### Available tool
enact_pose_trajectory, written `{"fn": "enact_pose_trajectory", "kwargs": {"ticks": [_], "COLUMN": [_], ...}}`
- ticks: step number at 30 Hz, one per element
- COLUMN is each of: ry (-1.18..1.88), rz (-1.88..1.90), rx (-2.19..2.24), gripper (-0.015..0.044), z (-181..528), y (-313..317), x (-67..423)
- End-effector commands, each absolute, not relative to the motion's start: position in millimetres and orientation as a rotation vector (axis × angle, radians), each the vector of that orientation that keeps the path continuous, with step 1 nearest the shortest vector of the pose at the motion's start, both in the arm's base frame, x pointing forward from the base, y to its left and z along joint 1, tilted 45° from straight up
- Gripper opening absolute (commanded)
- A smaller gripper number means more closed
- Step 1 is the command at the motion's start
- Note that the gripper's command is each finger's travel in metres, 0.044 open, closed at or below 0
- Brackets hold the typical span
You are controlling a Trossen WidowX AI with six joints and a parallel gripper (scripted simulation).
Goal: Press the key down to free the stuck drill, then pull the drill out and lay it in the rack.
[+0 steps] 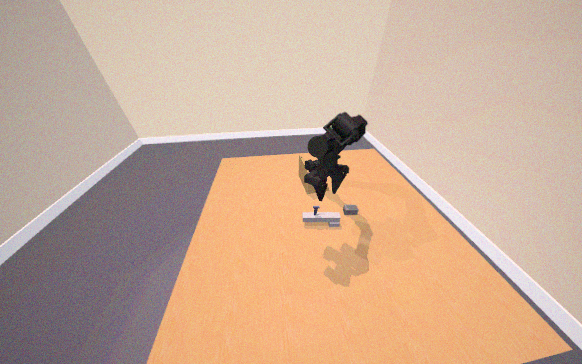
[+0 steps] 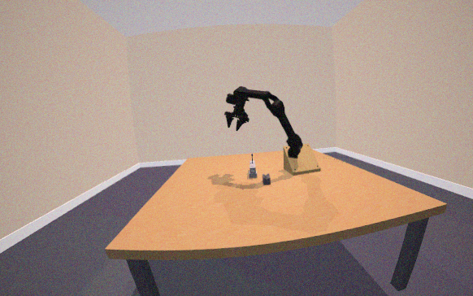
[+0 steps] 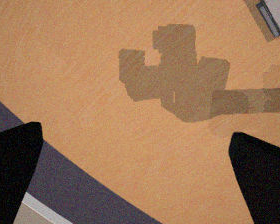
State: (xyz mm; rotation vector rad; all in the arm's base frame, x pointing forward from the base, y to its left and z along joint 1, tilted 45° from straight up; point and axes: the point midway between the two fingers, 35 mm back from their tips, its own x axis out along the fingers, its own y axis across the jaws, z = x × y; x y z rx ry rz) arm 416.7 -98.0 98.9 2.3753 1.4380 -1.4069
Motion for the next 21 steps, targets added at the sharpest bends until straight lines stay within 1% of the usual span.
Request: {"fn": "enact_pose_trajectory", "kwargs": {"ticks": [1,9,11,15,21], "ry": [1.438,1.445,1.498,1.632,1.752], "rz": [-1.407,-1.393,-1.284,-0.948,-0.45], "rx": [2.375,2.364,2.274,1.985,1.538], "gripper": [0.0374,0.0164,0.0111,0.0006,0.0], "z": [99,98,92,72,44], "y": [-98,-97,-93,-80,-59], "x": [417,416,412,396,368]}}
